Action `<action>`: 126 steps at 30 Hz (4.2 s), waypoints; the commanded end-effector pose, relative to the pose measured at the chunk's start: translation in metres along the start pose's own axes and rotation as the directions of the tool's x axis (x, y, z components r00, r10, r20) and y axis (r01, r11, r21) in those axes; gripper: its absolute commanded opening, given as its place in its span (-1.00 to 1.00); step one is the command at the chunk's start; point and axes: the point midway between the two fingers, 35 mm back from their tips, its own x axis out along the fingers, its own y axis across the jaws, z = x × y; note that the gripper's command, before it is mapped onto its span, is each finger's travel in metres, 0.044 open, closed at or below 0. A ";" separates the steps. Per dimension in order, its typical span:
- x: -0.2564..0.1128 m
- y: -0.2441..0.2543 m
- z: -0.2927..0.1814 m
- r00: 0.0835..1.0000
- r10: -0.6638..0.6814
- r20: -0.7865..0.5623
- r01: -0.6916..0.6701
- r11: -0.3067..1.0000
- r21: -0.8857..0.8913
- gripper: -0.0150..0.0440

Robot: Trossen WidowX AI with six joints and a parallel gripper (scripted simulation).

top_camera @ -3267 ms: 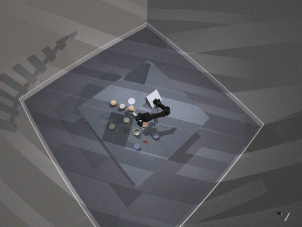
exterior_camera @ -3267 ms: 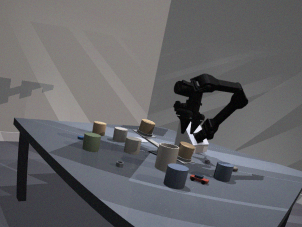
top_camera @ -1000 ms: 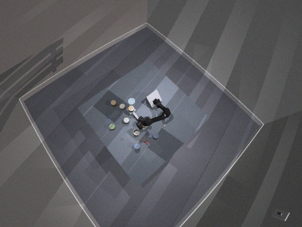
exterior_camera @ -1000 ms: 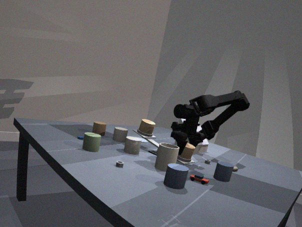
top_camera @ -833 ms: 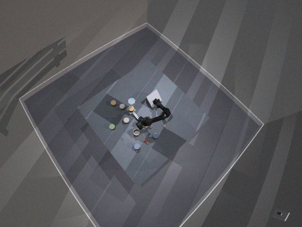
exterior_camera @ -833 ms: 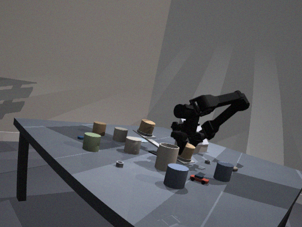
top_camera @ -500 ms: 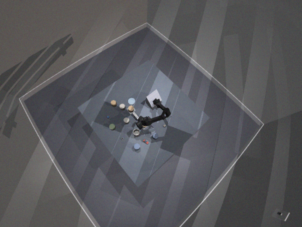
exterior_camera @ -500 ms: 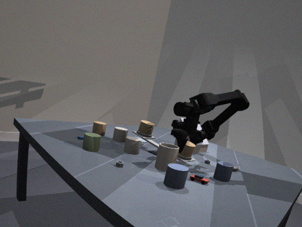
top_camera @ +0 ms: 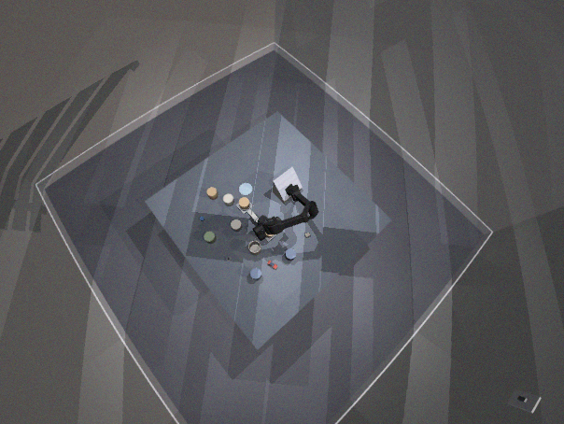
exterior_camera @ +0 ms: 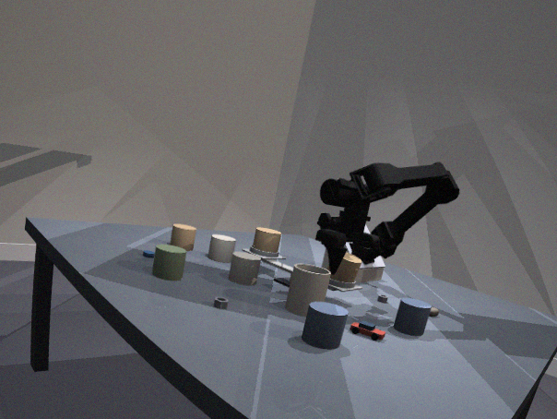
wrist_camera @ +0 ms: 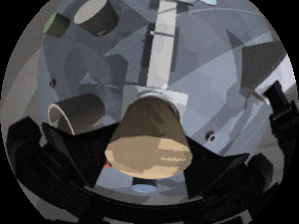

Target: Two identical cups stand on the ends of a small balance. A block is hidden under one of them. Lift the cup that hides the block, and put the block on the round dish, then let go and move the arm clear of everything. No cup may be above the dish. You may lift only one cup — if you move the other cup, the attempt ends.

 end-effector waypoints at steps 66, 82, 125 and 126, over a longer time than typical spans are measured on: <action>-0.094 -0.001 0.000 0.998 0.062 0.007 -0.062 0.995 0.072 -0.49; -0.096 -0.003 -0.002 0.998 0.058 0.001 -0.057 0.995 0.080 -0.49; -0.096 -0.003 -0.002 0.998 0.058 0.001 -0.057 0.995 0.080 -0.49; -0.096 -0.003 -0.002 0.998 0.058 0.001 -0.057 0.995 0.080 -0.49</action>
